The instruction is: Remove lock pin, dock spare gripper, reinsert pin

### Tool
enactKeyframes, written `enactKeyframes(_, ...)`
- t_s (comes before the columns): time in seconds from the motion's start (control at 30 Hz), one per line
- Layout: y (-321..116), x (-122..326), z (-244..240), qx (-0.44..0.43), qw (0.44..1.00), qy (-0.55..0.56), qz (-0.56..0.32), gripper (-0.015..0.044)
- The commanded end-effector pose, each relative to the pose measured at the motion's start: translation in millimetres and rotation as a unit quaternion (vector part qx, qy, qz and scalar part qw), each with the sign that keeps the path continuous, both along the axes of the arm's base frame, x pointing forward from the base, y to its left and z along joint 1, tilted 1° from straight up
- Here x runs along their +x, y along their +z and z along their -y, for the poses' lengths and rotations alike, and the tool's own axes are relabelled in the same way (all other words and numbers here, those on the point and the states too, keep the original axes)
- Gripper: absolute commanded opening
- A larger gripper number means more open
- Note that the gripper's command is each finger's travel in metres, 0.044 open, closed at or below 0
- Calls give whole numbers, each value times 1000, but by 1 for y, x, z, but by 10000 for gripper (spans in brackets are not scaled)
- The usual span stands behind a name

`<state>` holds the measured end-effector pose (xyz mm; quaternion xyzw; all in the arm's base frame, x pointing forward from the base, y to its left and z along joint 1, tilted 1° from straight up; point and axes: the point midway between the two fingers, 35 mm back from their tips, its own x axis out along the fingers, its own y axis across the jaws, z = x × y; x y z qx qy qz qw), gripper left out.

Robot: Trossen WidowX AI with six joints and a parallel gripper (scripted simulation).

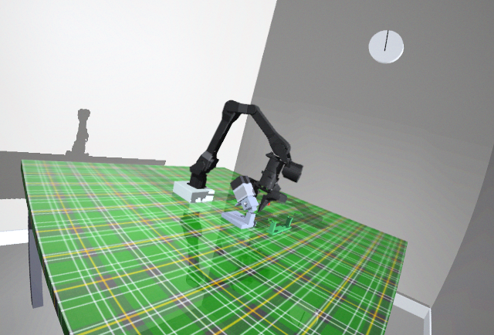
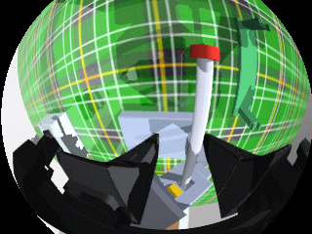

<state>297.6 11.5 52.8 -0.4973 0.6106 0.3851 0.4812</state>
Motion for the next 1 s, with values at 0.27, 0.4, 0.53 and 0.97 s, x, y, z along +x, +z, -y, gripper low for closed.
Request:
enactKeyframes(0.27,23,-1,-19,-2,1000,2,-7,200)
enactKeyframes(0.4,31,-2,-25,-4,1000,4,-12,200)
enactKeyframes(0.53,38,-3,-31,-6,1000,5,-16,200)
enactKeyframes(0.97,64,-5,-51,-15,999,10,-30,200)
